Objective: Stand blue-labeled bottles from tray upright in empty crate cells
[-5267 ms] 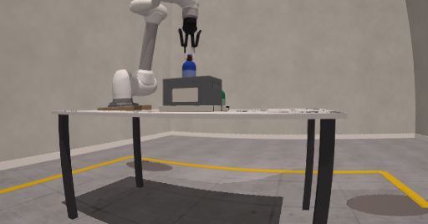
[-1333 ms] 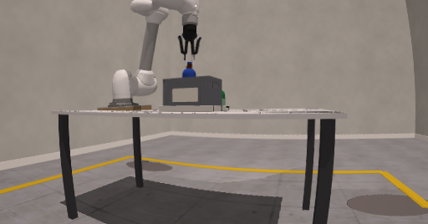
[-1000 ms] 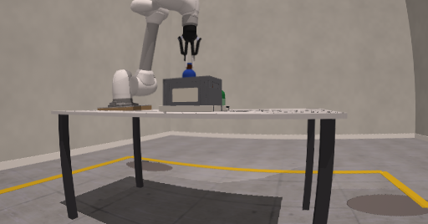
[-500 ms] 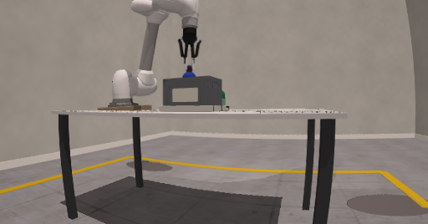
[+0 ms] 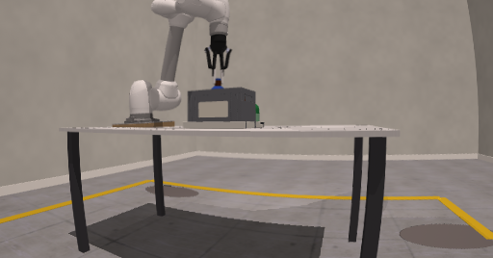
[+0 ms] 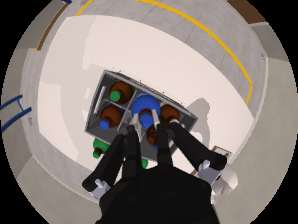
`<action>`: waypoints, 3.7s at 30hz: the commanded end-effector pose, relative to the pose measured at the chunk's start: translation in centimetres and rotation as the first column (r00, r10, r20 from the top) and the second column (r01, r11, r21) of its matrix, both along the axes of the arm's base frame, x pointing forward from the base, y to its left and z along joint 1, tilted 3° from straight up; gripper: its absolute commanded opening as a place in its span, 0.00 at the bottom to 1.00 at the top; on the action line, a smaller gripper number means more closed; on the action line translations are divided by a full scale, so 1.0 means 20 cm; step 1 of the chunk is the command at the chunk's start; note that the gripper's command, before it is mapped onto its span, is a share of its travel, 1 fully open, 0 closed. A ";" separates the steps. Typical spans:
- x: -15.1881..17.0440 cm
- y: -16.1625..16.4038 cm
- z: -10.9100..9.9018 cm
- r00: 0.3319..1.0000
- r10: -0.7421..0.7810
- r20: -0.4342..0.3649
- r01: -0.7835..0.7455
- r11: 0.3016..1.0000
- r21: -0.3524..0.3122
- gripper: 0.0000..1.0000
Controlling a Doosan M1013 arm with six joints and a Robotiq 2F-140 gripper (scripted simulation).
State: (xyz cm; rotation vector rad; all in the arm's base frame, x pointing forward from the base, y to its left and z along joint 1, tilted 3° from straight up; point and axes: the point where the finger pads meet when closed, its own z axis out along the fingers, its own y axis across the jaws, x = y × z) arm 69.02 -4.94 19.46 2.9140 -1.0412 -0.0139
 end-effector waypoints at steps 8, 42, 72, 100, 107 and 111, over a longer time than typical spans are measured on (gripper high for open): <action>0.00 0.00 -0.03 1.000 0.000 0.000 0.000 1.000 0.000 0.00; 0.00 0.00 -0.03 1.000 0.000 0.000 0.000 1.000 0.000 0.00; 0.00 0.00 -0.06 1.000 0.000 0.000 0.000 1.000 0.000 0.00; 0.00 -0.01 -0.19 1.000 0.000 0.000 0.000 1.000 0.000 0.00; -0.01 -0.01 -0.22 1.000 0.000 0.000 0.000 1.000 0.000 0.00; -0.01 -0.01 -0.23 1.000 0.000 0.000 0.000 1.000 0.000 0.00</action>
